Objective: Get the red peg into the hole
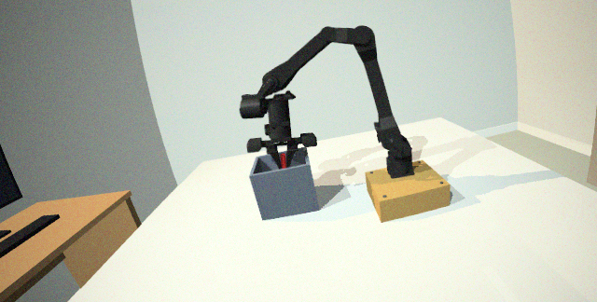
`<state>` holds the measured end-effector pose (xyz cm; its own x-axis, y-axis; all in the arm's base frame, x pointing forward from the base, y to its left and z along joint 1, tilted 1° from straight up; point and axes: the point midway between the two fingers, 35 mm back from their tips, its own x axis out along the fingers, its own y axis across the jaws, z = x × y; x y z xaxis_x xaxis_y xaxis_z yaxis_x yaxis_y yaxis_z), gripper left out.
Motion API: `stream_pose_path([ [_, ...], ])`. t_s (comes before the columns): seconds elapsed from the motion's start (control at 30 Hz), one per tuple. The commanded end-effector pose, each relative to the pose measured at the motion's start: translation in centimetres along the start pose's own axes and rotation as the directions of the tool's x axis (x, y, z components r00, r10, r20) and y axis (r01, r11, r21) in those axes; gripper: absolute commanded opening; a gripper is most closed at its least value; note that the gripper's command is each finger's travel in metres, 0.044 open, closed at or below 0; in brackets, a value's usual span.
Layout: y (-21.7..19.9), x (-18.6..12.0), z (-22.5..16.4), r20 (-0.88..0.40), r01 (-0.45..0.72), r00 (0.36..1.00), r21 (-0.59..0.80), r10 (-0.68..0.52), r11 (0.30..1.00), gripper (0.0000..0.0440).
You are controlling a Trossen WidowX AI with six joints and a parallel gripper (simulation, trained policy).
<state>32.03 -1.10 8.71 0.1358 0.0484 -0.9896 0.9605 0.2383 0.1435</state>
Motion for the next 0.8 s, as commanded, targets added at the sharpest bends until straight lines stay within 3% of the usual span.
stream_pose_path([
  [0.0, -0.2, 1.1, -0.1, -0.014, 0.015, 1.000, -0.013, -0.015, 1.000, 0.0000],
  [0.23, 0.0, 2.7, 0.2, -0.010, 0.029, 1.000, -0.036, -0.029, 0.999, 0.0001],
  [0.5, 0.1, 3.6, 0.5, -0.012, 0.059, 0.998, -0.060, -0.060, 0.996, 0.0110],
  [0.77, 0.2, 3.0, 0.8, -0.051, 0.082, 0.995, -0.056, -0.085, 0.995, 0.0109],
])
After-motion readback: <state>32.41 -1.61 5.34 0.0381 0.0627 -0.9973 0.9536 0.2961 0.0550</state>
